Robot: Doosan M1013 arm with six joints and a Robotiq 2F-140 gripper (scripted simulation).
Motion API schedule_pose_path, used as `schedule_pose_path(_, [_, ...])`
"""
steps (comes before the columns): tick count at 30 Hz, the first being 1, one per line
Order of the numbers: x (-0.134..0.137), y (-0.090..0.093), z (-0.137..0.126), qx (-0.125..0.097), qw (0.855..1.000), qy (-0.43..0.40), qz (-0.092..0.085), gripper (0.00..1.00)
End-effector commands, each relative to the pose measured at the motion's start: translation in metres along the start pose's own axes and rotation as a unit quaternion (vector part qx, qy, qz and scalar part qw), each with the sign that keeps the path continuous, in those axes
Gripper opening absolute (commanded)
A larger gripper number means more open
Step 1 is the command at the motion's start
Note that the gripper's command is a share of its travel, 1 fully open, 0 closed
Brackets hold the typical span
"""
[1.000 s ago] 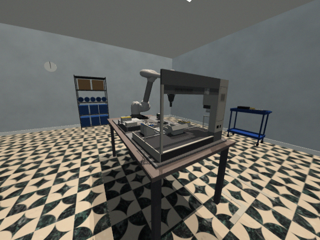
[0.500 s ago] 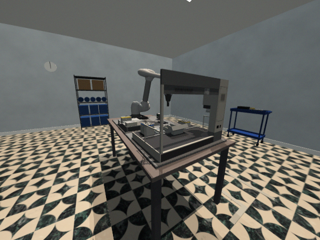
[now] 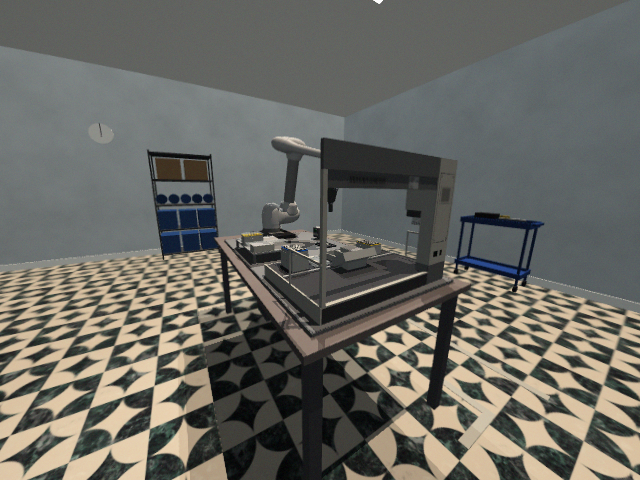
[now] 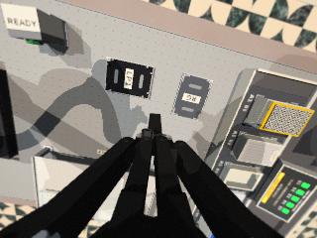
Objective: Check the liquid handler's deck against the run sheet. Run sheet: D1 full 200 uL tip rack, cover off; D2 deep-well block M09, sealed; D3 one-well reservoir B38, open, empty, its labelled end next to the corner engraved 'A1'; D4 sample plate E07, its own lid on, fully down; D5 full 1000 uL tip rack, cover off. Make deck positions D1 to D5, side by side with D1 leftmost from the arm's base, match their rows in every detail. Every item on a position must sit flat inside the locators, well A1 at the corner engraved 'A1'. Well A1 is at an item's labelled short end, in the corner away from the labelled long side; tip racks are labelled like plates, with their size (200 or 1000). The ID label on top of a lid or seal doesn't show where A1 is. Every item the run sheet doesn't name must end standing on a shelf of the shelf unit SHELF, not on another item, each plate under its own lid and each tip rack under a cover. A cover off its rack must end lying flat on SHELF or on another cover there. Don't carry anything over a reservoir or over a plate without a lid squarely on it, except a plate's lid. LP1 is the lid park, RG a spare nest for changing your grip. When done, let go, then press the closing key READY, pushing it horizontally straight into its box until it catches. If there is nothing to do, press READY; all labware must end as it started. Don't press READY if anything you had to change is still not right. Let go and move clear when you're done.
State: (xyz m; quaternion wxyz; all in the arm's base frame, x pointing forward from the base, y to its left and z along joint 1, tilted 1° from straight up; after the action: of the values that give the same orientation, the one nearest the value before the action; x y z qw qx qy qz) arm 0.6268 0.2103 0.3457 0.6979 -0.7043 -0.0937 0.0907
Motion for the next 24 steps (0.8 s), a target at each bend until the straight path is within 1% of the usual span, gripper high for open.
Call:
schedule_pose_path(1, [-0.016,-0.001,0.005,0.000,1.000,0.000,-0.001,0.10])
schedule_pose_path(4, [-0.031,-0.001,0.009,0.000,1.000,0.000,-0.001,0.10])
schedule_pose_path(6, [-0.031,-0.001,0.009,0.000,1.000,0.000,-0.001,0.10])
schedule_pose_path(21, [-0.103,-0.001,0.030,0.000,1.000,0.000,-0.001,0.10])
schedule_pose_path(23, [-0.103,-0.001,0.030,0.000,1.000,0.000,-0.001,0.10])
schedule_pose_path(24, [-0.107,-0.001,0.031,0.000,1.000,0.000,-0.001,0.10])
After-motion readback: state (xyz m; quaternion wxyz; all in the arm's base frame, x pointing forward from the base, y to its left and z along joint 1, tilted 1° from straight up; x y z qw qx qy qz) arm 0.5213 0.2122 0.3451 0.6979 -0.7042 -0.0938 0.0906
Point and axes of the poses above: the point where the finger pads meet when closed, its own y axis out along the fingers, its own x axis across the jaws, z = x × y, the point moved 7 cm from there along -y, back along the fingers, and after that the axes turned 8 degrees about -y, right-handed, at the moved point
